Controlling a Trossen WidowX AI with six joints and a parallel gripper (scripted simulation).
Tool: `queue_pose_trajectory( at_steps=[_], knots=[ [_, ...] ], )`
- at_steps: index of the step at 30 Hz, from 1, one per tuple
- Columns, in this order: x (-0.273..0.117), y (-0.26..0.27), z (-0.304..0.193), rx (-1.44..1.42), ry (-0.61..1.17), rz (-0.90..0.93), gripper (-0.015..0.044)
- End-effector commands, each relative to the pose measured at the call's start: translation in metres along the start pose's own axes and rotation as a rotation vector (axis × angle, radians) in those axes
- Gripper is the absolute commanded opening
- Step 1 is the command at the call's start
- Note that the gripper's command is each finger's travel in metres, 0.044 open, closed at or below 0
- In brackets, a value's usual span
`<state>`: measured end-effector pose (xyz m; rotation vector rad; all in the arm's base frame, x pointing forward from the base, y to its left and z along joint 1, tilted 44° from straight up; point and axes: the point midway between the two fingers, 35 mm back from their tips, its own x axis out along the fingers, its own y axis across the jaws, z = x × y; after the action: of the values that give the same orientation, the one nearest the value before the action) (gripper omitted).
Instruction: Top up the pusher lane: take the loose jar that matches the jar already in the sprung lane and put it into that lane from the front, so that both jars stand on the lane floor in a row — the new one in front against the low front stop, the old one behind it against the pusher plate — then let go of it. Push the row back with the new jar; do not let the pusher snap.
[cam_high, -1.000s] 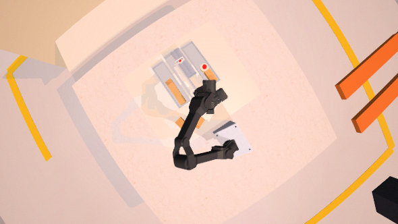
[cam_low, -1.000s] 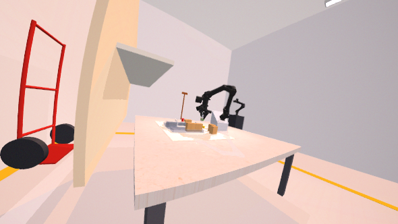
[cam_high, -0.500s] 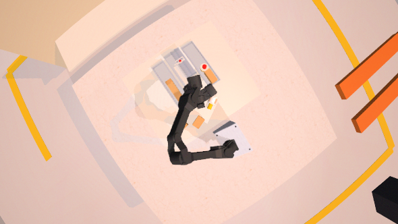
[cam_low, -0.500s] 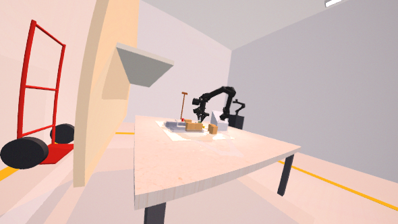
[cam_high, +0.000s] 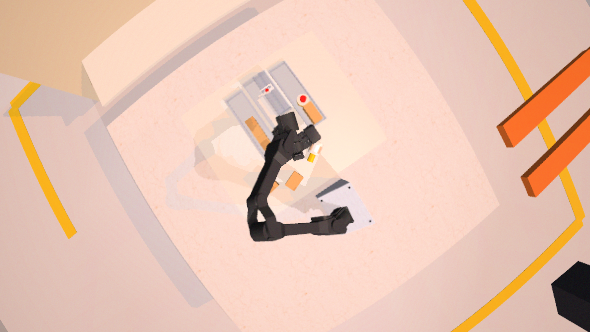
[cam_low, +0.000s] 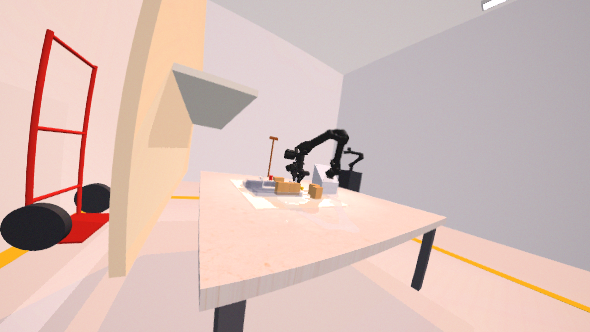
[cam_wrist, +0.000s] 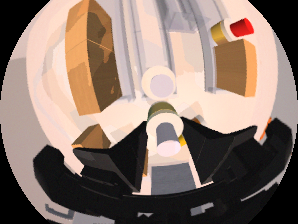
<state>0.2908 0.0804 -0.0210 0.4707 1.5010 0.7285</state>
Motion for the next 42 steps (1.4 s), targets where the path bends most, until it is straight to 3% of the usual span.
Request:
queue_pose_trajectory(
  at_steps=[1, 42],
  knots=[
    [0.001, 0.000, 0.002, 0.003, -0.001, 0.003, 0.0000],
    [0.001, 0.000, 0.016, 0.002, -0.002, 0.003, 0.0000]
  ],
)
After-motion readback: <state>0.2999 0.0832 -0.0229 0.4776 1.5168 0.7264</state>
